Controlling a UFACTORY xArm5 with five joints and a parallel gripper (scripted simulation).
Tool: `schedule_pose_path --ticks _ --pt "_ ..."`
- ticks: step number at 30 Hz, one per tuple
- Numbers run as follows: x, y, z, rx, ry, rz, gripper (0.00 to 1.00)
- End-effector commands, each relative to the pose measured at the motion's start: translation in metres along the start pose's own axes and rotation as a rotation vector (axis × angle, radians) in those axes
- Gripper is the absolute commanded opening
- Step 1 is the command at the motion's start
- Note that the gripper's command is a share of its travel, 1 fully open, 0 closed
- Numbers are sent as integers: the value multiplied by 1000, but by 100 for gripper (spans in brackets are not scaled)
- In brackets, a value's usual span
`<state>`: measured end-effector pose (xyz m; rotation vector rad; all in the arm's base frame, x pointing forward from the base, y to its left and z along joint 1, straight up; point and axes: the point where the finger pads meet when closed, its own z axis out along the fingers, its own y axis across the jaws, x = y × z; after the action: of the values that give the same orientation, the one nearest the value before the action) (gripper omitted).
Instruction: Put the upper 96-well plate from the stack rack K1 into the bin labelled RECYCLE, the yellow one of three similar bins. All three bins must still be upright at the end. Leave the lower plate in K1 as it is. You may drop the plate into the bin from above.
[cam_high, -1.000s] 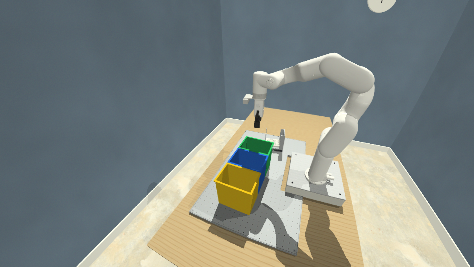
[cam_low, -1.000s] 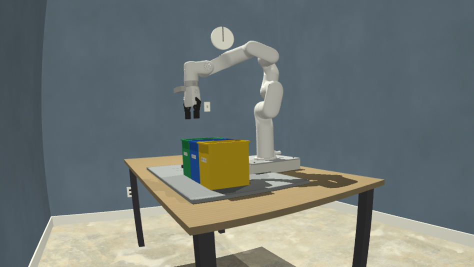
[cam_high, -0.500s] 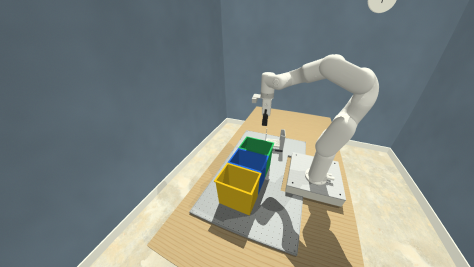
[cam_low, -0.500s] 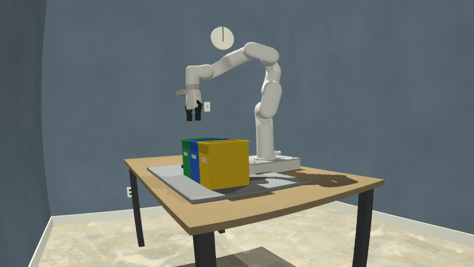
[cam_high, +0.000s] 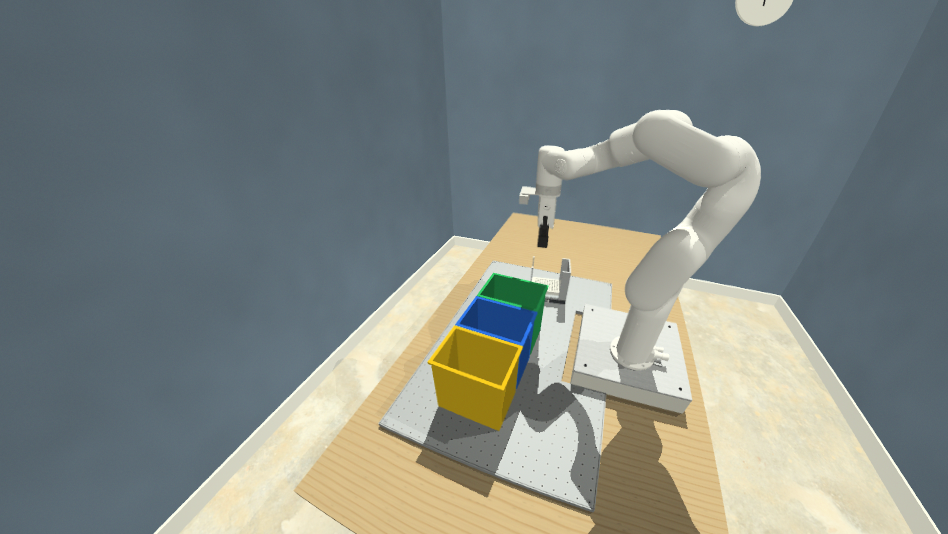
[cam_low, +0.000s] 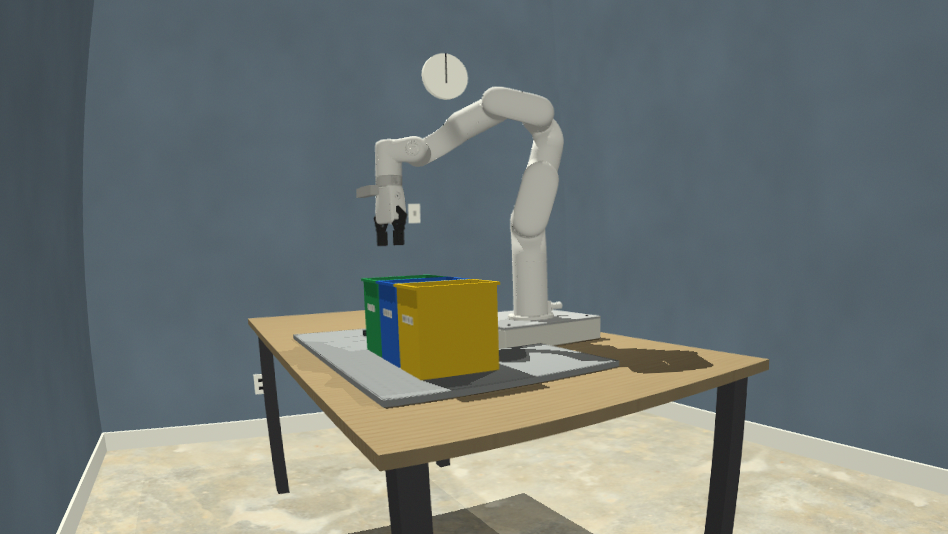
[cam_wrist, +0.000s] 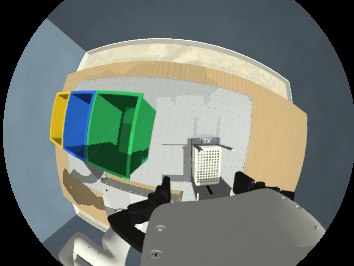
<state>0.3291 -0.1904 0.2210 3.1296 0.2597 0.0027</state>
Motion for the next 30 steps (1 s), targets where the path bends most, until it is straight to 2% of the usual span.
schedule_pose_path --ticks 1,12,30 --pt "-11 17 2 -3 3 0 100" --pt "-41 59 9 -4 3 0 100" --pt "-41 59 13 -4 3 0 100"
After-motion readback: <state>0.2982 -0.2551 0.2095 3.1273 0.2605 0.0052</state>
